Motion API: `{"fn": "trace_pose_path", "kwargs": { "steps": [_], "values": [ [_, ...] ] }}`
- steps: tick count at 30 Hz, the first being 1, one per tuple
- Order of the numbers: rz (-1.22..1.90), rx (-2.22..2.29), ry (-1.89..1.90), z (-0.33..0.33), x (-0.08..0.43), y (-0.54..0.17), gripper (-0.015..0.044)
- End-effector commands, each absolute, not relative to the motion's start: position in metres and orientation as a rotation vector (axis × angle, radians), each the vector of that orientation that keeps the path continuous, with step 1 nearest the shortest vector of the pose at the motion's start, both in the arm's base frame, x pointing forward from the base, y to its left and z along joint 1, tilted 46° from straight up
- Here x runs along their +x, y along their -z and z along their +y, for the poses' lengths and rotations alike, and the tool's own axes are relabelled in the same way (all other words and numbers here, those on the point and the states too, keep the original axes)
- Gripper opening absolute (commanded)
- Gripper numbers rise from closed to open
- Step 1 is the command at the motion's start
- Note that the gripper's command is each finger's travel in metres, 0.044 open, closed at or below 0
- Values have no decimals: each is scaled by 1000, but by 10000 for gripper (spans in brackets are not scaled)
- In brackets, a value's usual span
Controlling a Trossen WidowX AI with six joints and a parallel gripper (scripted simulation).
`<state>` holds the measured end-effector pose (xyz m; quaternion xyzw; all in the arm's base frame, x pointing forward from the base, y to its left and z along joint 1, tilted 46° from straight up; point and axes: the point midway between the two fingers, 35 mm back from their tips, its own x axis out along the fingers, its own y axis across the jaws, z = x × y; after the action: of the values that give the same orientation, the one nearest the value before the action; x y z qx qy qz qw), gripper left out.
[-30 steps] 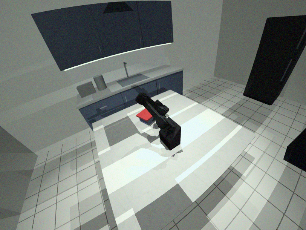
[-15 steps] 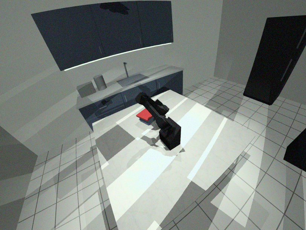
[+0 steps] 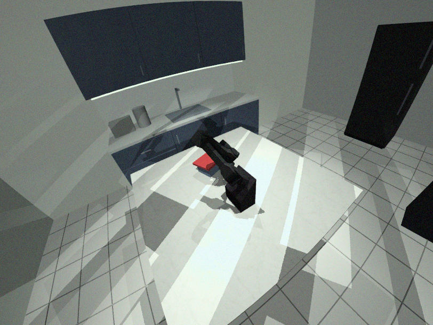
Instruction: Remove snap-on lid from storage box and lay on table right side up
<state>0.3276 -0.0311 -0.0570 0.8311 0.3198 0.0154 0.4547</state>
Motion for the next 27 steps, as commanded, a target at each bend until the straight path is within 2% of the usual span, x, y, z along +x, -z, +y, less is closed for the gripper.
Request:
{"fn": "trace_pose_path", "kwargs": {
  "steps": [1, 27],
  "values": [
    [783, 2045, -40, -33, 327, 55, 0],
    [785, 2051, -36, -32, 329, 56, 0]
  ]
}}
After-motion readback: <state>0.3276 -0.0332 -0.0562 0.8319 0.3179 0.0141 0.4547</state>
